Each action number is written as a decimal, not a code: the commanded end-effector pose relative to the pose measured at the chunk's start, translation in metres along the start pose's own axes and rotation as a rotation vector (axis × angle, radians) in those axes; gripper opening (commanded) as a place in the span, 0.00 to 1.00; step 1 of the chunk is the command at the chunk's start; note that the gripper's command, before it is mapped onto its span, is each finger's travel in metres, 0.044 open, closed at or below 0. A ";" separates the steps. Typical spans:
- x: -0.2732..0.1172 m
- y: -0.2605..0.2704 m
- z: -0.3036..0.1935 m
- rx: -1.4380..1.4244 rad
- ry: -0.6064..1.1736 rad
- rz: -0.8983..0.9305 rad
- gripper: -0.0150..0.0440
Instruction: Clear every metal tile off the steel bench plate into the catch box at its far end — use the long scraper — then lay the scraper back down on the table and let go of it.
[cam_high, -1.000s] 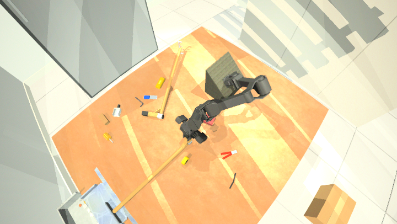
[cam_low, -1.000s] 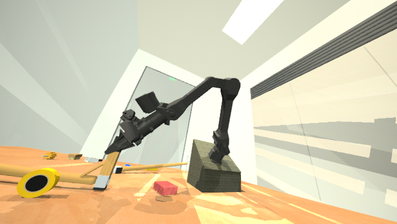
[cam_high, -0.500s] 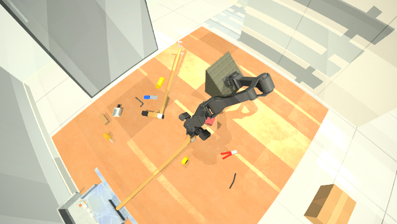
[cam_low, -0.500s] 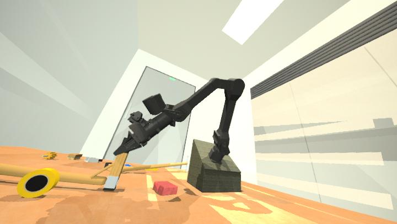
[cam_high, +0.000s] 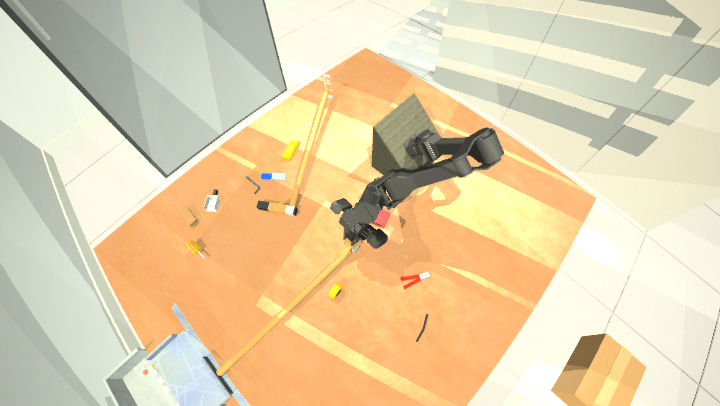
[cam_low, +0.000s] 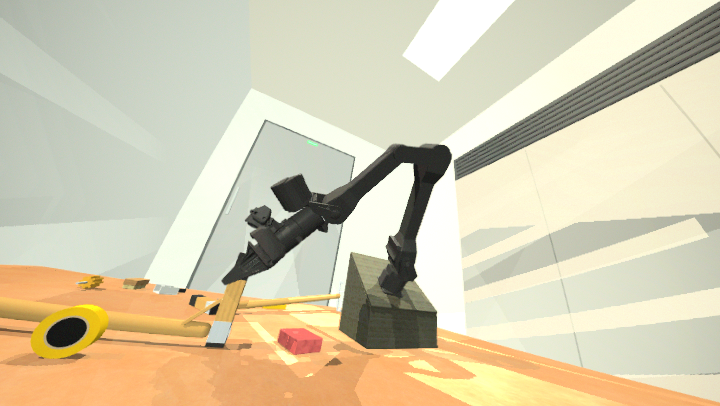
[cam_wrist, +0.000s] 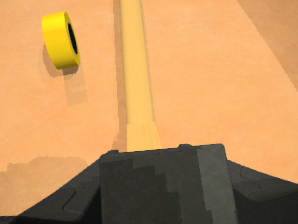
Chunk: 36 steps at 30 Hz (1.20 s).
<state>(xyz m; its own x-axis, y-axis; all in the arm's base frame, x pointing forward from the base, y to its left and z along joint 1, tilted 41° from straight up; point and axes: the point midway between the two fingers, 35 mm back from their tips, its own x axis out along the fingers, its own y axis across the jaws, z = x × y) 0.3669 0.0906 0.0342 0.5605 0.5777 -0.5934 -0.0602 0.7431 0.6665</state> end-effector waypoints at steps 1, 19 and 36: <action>-0.007 0.003 0.002 -0.016 -0.026 0.005 0.25; -0.022 0.002 -0.023 -0.015 -0.027 0.004 0.25; -0.029 -0.008 -0.035 -0.015 -0.023 -0.002 0.25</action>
<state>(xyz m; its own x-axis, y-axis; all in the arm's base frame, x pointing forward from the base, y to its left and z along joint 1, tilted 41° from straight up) 0.3202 0.0851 0.0297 0.5681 0.5745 -0.5892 -0.0669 0.7459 0.6627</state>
